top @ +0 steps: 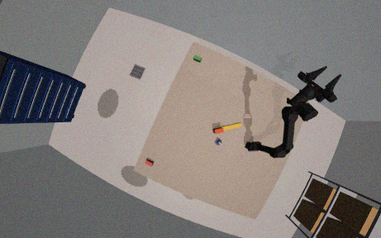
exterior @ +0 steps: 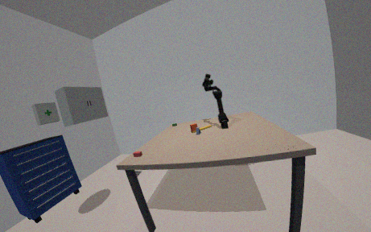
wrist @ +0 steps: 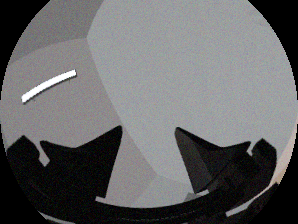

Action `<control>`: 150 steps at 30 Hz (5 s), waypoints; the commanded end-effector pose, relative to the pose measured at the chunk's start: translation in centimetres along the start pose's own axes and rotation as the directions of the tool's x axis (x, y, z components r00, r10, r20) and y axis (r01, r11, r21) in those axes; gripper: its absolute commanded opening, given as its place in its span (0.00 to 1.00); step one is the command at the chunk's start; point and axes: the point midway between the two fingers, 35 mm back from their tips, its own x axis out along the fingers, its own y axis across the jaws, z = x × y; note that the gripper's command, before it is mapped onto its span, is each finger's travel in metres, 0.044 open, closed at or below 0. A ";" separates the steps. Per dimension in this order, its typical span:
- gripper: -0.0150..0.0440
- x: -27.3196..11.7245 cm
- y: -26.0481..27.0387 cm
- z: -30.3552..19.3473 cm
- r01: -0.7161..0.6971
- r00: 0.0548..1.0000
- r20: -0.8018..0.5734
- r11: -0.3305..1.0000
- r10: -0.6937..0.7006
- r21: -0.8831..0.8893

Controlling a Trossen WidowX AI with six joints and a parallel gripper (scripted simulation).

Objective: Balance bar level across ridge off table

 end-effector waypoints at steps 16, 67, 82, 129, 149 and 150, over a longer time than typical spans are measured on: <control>0.79 -9.0 -13.9 -7.8 0.610 0.781 -0.157 0.792 -0.605 -0.015; 0.79 -52.7 -13.7 -6.4 0.632 -0.624 0.298 -0.691 -0.723 -0.352; 0.79 -56.6 -13.3 -3.9 0.539 -0.662 0.403 -0.775 -0.632 -0.330; 0.79 -64.2 -20.2 1.2 0.539 -0.662 0.404 -0.775 -0.632 -0.330; 0.25 -63.7 -19.9 0.8 0.538 -0.660 0.405 -0.774 -0.633 -0.334; 0.25 -63.6 -19.7 0.7 0.538 -0.660 0.405 -0.774 -0.633 -0.334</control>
